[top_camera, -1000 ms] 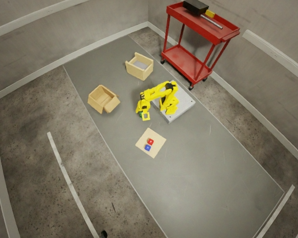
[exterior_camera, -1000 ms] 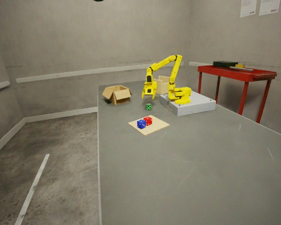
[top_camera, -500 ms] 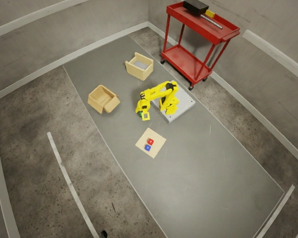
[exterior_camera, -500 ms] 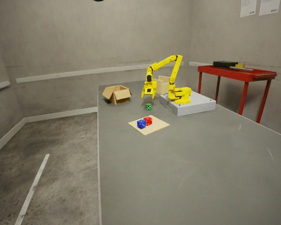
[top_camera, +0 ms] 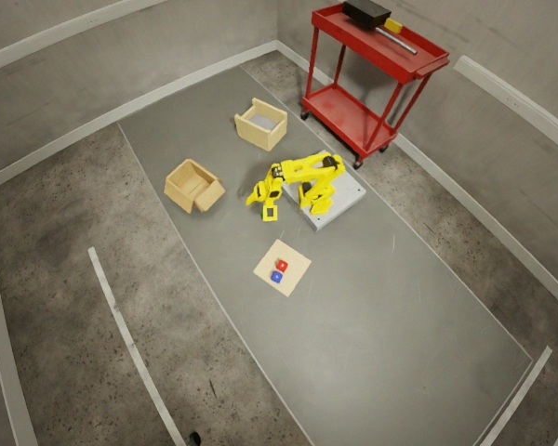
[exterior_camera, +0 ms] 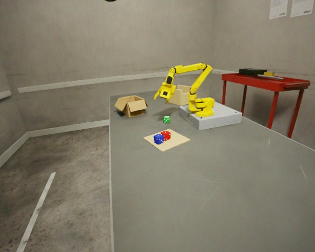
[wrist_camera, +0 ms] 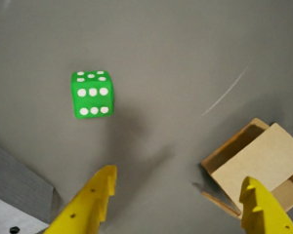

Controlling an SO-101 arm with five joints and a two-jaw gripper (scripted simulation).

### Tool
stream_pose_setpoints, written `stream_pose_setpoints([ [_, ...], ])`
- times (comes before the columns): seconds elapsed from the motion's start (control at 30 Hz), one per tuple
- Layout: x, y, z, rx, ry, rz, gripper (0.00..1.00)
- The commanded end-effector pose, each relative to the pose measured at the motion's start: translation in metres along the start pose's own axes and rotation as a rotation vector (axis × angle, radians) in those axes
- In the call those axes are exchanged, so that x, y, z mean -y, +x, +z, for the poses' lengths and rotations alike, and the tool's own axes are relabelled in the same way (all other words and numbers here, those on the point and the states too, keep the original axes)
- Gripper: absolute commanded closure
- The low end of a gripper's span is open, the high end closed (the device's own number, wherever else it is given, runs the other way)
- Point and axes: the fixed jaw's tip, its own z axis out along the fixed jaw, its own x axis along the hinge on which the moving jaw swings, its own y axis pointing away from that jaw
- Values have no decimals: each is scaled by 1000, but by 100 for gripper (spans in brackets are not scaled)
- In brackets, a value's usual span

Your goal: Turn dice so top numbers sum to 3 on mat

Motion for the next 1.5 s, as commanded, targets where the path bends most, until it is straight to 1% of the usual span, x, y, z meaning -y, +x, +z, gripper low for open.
stream_pose_setpoints([
  [0.0, 12, 1, -14, -2, 114, -1, 65],
  [0.1, 16, 1, -21, -2, 166, -1, 65],
  [0.2, 18, 1, -24, -2, 191, -1, 65],
  [0.6, 19, 1, -24, -1, 193, 10, 65],
  [1.0, 20, -1, -24, 12, 165, 126, 65],
  [1.2, 22, -4, -24, 24, 129, 270, 65],
  [1.43, 25, -9, -23, 30, 71, 500, 65],
  [1.47, 25, -9, -23, 30, 71, 500, 65],
])
